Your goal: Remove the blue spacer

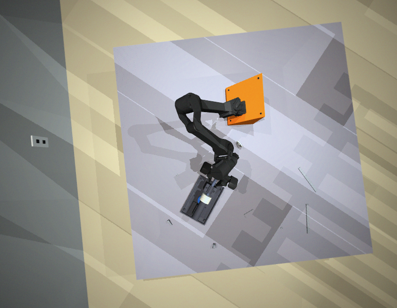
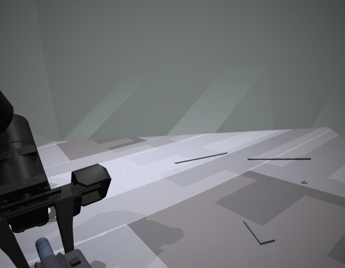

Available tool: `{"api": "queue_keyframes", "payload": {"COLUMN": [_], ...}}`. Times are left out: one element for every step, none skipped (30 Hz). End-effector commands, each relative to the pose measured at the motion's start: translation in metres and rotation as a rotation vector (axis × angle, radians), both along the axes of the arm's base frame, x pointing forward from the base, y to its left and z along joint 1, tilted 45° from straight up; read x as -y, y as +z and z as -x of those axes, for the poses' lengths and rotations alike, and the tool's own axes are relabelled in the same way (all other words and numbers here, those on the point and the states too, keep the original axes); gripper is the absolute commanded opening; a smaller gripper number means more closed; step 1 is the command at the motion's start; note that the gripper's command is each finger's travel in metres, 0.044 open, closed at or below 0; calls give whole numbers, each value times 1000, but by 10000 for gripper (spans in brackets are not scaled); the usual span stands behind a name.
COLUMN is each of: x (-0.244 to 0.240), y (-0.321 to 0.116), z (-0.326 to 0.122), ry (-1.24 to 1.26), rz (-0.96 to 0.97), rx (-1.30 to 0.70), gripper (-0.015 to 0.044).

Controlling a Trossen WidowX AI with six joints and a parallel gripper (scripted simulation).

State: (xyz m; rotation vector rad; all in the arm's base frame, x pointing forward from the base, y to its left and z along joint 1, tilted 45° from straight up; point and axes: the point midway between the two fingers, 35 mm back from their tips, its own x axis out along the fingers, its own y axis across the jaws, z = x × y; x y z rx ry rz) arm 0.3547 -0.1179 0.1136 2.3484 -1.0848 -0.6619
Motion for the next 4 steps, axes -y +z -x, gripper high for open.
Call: {"api": "queue_keyframes", "payload": {"x": [0, 0, -2, -6], "y": [-1, -1, 0, 1], "z": [0, 0, 1, 4], "ry": [1, 1, 1, 1], "rz": [-1, -1, -2, -3], "rx": [-2, -2, -2, -2], "gripper": [289, 315, 341, 368]}}
